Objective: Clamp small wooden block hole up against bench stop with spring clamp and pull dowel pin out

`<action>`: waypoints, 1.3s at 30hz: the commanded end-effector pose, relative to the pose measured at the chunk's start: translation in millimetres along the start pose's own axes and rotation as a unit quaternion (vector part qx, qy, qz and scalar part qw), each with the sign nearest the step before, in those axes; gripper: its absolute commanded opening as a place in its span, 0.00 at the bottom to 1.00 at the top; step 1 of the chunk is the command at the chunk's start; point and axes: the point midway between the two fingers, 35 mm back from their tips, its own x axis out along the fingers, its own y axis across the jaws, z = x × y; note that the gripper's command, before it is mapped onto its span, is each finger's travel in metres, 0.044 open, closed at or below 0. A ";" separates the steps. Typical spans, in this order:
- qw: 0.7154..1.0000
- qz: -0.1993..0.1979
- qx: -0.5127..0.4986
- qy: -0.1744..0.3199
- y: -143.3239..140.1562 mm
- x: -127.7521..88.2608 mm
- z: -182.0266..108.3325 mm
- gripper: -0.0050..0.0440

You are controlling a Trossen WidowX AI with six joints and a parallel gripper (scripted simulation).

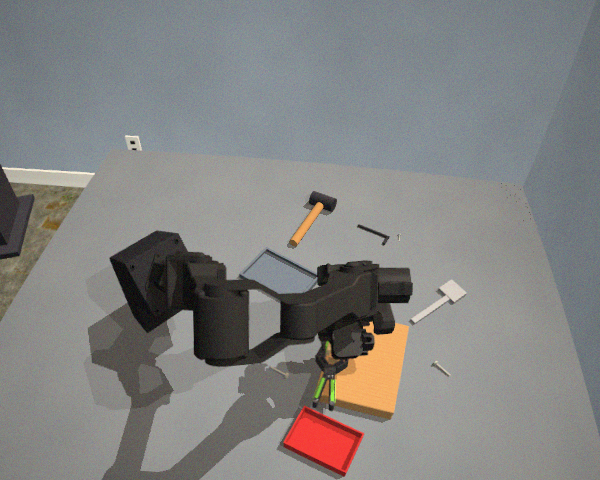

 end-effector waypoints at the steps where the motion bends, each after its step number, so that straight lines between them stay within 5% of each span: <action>1: 0.999 0.001 0.054 0.000 0.1 -1.7 0.0 0.10; 14: 0.975 0.001 0.224 0.000 0.1 -2.0 0.0 0.10; 39: 0.862 0.001 0.508 0.000 0.1 -2.8 0.0 0.10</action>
